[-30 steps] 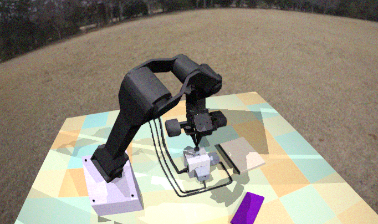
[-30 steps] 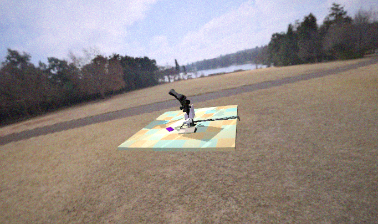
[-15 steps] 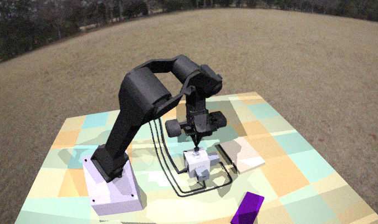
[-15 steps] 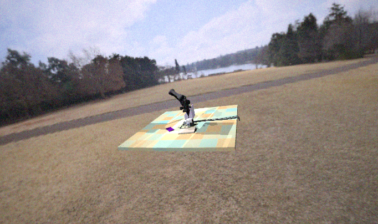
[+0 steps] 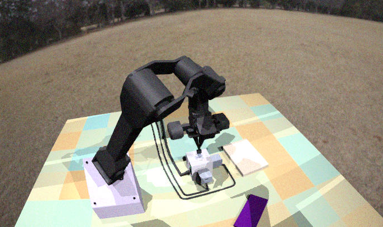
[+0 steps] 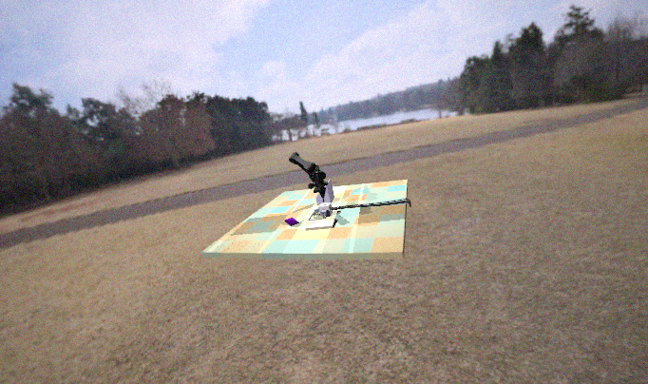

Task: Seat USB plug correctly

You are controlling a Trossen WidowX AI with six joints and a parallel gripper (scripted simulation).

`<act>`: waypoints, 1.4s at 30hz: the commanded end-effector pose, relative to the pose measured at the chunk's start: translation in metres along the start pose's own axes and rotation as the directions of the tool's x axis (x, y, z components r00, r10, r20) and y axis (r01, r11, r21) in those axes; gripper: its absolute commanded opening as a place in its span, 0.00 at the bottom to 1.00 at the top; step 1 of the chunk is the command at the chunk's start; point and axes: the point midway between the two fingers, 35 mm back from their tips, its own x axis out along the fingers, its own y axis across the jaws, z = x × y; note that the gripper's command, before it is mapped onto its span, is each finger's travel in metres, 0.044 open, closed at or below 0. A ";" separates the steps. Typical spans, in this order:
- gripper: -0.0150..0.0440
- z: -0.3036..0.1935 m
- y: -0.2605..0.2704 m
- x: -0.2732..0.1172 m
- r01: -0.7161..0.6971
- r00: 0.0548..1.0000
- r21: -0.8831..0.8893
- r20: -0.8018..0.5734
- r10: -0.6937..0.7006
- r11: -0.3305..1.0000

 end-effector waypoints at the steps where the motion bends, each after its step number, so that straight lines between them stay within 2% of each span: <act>1: 0.25 -0.001 0.000 0.001 0.000 1.000 -0.003 -0.006 0.000 1.000; 42: 0.25 -0.003 0.000 0.006 0.000 0.999 -0.007 -0.034 -0.001 1.000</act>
